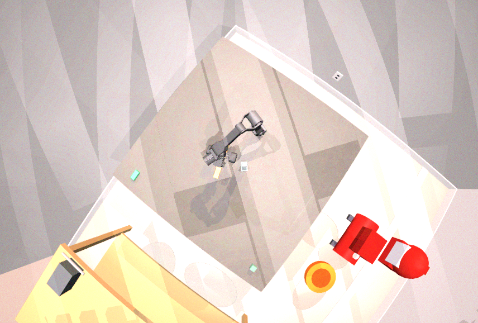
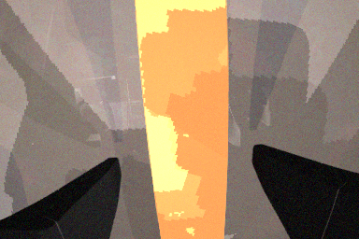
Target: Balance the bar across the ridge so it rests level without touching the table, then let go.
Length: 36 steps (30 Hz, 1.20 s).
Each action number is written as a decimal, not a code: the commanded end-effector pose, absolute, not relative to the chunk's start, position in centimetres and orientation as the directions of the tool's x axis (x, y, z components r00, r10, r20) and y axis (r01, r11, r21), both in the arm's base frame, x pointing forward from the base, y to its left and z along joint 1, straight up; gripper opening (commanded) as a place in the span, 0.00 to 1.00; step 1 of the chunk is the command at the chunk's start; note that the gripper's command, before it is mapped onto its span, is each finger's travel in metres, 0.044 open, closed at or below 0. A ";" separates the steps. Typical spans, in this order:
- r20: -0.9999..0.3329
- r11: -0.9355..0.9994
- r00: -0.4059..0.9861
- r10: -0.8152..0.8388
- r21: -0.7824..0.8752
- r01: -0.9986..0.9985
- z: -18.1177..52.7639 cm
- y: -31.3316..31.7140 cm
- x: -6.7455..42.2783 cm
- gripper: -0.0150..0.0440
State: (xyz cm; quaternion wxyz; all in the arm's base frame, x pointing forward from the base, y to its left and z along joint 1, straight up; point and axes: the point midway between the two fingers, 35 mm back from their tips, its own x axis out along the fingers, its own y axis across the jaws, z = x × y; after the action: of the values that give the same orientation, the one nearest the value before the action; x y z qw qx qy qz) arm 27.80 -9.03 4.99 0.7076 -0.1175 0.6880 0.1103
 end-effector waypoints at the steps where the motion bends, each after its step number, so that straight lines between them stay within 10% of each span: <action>1: -1.000 0.949 0.025 -0.008 -0.015 -0.315 4.7 -9.1 27.8 0.79; 11: -1.000 0.949 0.025 -0.008 -0.015 -0.315 4.7 -9.1 27.8 0.79; 29: -1.000 0.948 0.025 -0.004 -0.012 -0.318 5.4 -9.1 27.9 0.25; 36: -1.000 0.948 0.025 -0.005 -0.013 -0.317 7.1 -9.1 28.1 0.25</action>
State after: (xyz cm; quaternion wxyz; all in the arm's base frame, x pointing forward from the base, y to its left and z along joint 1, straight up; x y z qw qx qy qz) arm 27.87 -9.04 6.09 0.7026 -0.1146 0.6931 0.1133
